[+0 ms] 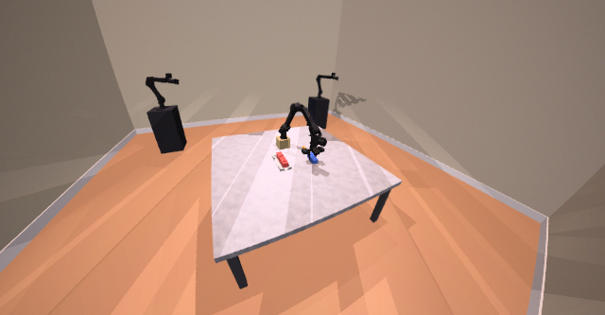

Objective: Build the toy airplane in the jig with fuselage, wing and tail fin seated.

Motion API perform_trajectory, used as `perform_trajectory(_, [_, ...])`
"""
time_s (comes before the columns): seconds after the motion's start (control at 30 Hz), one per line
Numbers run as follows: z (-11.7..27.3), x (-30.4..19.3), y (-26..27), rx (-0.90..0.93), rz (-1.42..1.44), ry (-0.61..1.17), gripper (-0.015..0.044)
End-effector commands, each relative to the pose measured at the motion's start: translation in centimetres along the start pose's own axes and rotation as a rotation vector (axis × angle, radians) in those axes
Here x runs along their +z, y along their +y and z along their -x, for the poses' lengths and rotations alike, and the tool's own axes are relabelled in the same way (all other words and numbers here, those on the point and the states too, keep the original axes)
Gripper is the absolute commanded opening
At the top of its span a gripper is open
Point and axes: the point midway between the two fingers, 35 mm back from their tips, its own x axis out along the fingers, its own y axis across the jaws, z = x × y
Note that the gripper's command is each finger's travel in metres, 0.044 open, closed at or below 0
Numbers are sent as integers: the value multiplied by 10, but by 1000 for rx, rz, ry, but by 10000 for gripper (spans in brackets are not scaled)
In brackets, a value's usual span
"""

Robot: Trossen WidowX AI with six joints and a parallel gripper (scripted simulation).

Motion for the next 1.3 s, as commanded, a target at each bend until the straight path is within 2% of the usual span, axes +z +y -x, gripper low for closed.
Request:
perform_trajectory(0.0, [-1,0,0,-1,3,1,157])
perform_trajectory(0.2, [5,0,1,-3,3,1,0])
perform_trajectory(1.27, [99,4,3,0,3,0,0])
